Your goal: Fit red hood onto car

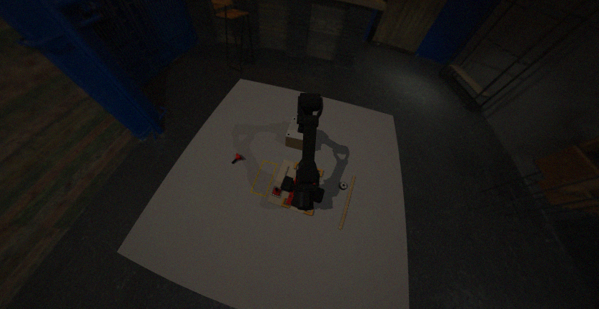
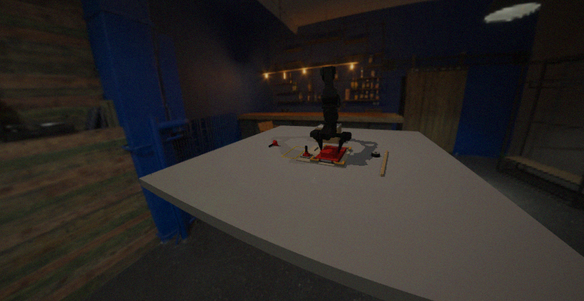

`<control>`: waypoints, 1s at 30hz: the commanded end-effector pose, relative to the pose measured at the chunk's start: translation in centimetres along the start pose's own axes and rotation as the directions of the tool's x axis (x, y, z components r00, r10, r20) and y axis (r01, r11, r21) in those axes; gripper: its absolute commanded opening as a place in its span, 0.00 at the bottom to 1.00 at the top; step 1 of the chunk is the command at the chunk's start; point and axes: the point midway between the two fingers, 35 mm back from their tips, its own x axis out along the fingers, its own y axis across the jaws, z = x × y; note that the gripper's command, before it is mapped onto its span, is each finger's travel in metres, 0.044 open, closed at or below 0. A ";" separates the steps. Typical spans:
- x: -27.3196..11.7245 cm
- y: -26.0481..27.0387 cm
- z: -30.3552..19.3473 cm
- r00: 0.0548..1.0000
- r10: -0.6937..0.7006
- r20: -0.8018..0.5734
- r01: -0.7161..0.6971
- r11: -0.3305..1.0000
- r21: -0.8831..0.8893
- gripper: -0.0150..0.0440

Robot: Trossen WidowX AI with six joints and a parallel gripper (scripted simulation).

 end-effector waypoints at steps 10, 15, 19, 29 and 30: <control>-7.0 0.0 0.1 1.000 0.006 -0.002 -0.006 1.000 0.000 1.00; -7.2 0.0 0.1 1.000 0.006 -0.002 -0.006 1.000 0.000 1.00; -7.2 0.0 0.1 1.000 0.006 -0.002 -0.006 1.000 0.000 1.00; -7.2 0.0 0.1 1.000 0.006 -0.002 -0.006 1.000 0.000 1.00; -7.2 0.0 0.1 1.000 0.006 -0.002 -0.006 1.000 0.000 1.00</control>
